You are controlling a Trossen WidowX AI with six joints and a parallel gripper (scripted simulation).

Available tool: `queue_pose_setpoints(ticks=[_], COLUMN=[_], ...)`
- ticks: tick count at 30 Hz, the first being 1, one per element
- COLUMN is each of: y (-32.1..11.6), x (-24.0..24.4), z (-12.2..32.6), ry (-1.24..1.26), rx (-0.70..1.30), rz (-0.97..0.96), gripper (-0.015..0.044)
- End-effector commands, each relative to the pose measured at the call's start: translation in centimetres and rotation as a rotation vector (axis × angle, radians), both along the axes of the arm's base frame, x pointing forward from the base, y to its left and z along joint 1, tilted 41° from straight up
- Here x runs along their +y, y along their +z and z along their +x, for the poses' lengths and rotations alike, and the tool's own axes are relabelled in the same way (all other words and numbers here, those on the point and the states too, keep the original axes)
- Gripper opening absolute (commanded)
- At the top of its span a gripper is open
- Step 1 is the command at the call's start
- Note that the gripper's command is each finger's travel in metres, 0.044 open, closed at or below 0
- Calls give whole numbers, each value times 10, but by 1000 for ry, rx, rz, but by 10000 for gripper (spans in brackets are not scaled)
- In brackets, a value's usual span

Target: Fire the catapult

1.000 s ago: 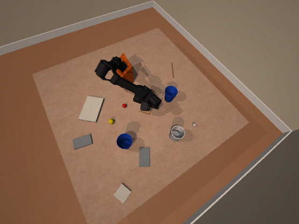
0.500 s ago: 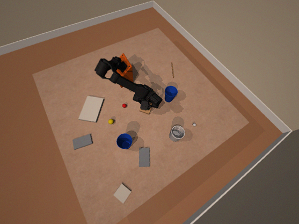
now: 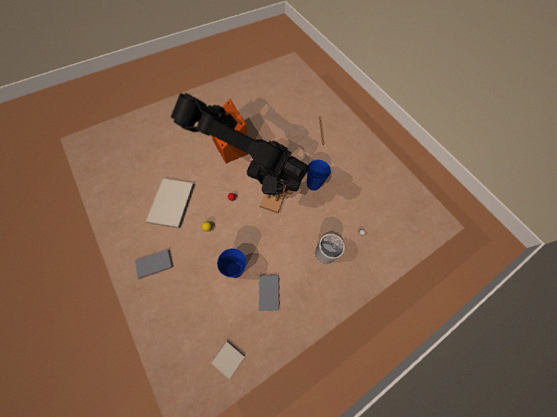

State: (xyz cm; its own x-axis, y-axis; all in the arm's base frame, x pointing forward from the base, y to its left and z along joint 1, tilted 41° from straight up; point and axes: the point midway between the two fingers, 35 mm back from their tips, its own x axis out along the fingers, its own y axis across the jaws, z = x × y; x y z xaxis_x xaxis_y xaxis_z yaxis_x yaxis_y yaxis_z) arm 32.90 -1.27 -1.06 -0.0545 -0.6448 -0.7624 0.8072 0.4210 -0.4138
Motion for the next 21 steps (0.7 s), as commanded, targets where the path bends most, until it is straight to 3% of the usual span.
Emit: queue_pose_setpoints(ticks=[1, 21], y=[-15, -48], x=[-14, -42], z=[-2, -5], ry=[-7, -7], rx=[2, 2], rz=[1, -1], gripper=[440, 440])
